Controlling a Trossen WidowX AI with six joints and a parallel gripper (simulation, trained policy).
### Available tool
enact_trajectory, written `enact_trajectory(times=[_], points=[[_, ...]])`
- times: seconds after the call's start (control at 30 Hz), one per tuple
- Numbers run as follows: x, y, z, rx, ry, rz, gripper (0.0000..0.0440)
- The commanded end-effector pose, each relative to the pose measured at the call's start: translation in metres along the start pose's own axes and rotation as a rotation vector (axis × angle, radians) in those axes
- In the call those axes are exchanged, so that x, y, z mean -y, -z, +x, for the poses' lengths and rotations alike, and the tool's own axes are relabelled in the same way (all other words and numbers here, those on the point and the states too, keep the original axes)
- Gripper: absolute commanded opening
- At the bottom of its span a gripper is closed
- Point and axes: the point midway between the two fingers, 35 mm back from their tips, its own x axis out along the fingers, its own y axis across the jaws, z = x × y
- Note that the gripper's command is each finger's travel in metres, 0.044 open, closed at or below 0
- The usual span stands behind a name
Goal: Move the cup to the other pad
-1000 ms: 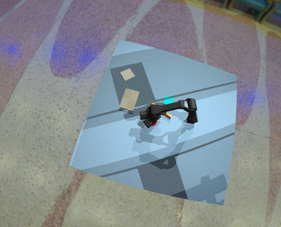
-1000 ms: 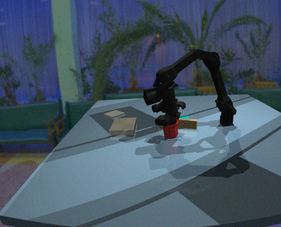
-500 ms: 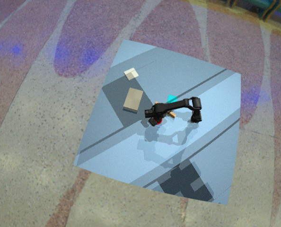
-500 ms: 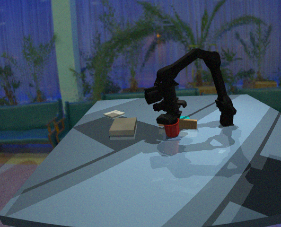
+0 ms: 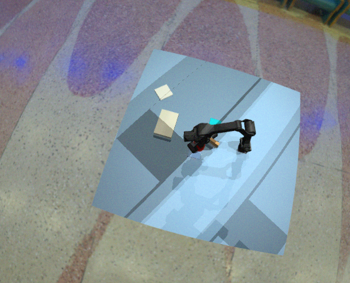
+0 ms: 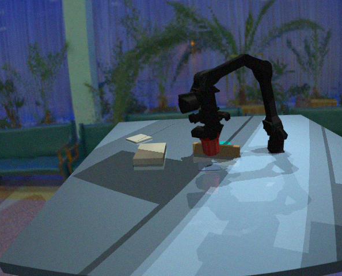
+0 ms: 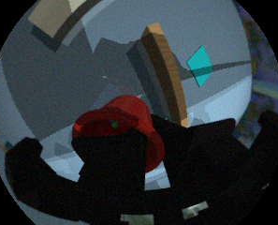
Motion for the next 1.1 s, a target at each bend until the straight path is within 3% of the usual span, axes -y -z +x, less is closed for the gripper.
enact_trajectory(times=[0.0, 0.43, 1.07], points=[[0.007, -0.003, -0.016, 0.003, -0.028, 0.042, 0.0002], [0.031, -0.022, -0.048, 0.039, -0.093, 0.163, 0.0], [0.08, -0.063, -0.062, 0.105, -0.158, 0.323, 0.0]])
